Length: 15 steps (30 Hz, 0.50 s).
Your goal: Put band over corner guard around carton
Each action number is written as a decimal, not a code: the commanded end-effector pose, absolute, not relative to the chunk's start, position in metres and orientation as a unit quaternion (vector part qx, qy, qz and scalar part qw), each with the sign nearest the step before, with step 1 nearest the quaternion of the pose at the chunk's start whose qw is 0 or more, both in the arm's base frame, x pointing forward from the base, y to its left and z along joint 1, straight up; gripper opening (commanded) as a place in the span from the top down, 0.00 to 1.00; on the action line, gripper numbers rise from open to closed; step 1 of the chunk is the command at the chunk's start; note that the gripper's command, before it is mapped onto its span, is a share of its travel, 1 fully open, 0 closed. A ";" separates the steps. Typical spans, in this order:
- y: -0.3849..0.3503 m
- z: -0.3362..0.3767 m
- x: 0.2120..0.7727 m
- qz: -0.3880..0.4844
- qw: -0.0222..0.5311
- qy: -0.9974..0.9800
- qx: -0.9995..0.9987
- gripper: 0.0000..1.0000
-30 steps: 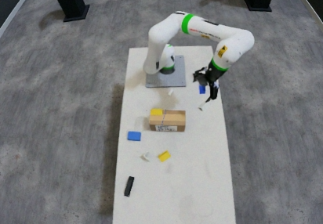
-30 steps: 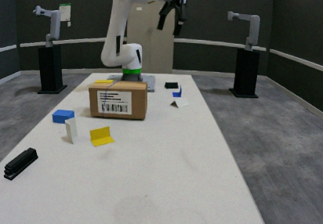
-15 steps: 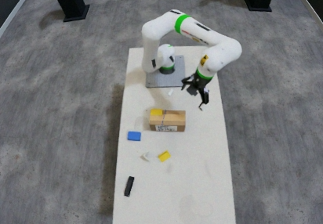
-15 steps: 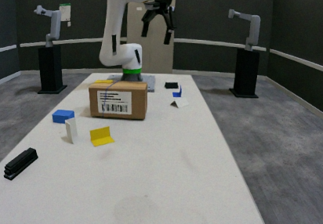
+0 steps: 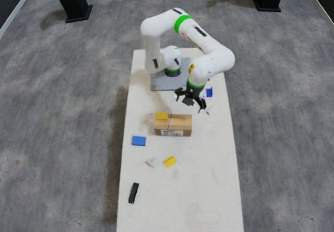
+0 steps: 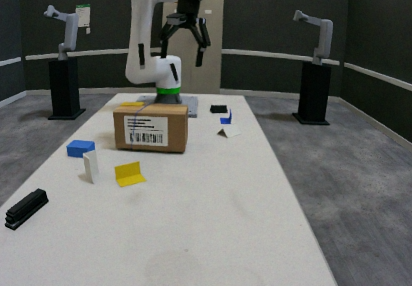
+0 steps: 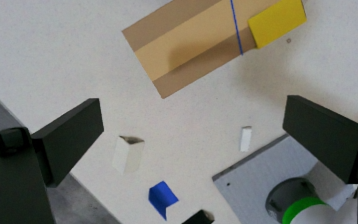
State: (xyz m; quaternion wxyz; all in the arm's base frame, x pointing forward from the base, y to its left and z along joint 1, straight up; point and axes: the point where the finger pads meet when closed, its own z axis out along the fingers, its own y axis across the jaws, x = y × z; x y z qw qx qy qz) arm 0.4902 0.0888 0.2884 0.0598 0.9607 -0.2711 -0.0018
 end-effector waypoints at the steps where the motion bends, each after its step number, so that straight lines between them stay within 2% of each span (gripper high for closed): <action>1: 0.068 0.276 0.492 -0.004 0.045 -0.222 0.974 0.00; 15: 0.015 0.240 0.486 -0.003 0.017 -0.101 0.995 0.00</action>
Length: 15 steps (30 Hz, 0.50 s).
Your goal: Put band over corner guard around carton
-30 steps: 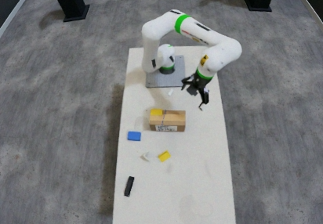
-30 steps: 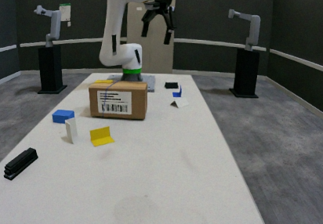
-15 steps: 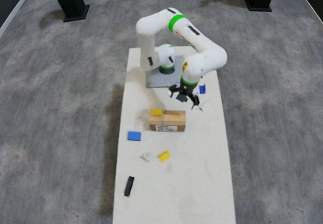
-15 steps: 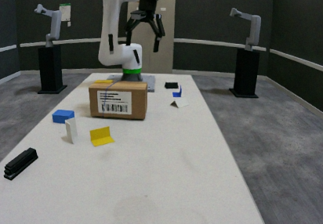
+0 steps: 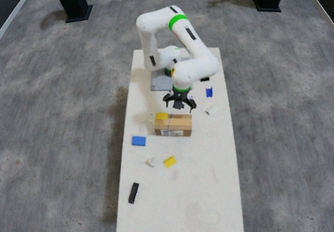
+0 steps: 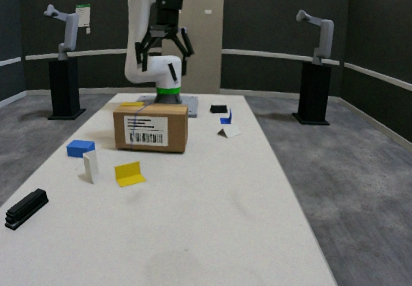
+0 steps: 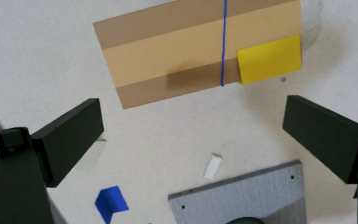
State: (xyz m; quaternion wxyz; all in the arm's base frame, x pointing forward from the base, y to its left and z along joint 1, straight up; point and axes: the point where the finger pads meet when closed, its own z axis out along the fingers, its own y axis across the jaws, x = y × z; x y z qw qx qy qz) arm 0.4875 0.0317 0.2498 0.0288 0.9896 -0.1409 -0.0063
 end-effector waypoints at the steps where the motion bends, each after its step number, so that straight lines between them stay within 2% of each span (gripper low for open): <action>1: 0.012 0.237 0.485 -0.003 0.015 -0.092 0.996 0.00; 15: -0.014 0.219 0.479 0.003 0.002 -0.032 0.999 0.00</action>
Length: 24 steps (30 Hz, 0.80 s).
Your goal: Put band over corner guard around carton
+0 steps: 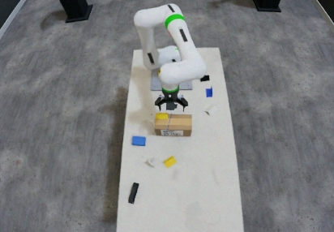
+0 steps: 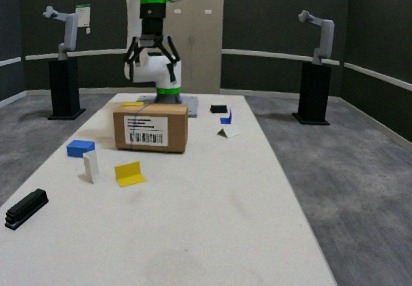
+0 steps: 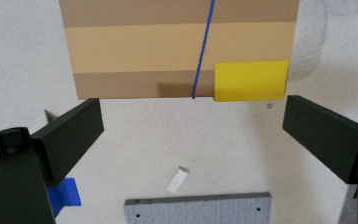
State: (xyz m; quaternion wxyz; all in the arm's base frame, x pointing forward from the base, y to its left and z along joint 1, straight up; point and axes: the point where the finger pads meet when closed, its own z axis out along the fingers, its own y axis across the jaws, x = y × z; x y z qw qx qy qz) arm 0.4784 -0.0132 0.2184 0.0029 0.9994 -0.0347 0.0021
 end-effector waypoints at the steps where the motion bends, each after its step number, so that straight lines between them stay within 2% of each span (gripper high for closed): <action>1: -0.014 0.219 0.479 0.003 0.002 -0.032 0.999 0.00; 12: -0.014 0.218 0.479 0.003 0.002 -0.034 0.999 0.00; 22: -0.022 0.190 0.480 0.003 0.002 -0.136 0.991 0.00; 23: -0.022 0.190 0.480 0.003 0.002 -0.136 0.991 0.82; 24: -0.022 0.190 0.480 0.003 0.002 -0.136 0.991 0.82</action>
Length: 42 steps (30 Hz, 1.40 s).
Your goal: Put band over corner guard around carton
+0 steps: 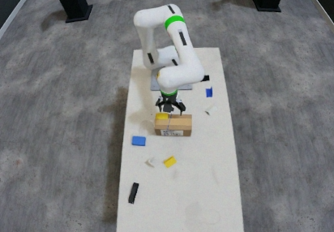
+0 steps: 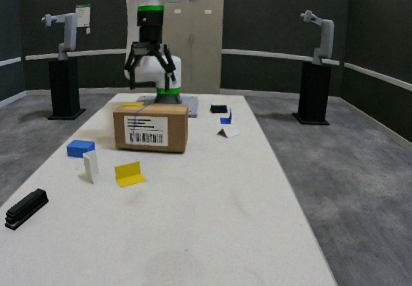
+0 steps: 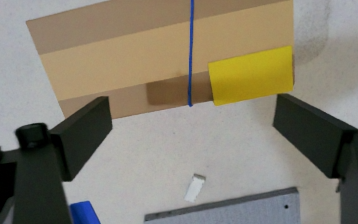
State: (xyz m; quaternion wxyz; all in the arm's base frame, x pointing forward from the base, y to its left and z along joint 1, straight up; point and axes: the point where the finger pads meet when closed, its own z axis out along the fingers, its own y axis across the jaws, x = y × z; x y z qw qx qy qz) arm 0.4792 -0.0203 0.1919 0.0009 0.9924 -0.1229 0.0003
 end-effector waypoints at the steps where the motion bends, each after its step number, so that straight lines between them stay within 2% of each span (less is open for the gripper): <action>1: -0.022 0.190 0.480 0.003 0.002 -0.136 0.991 0.82; 42: -0.021 0.184 0.480 0.003 0.002 -0.136 0.991 0.82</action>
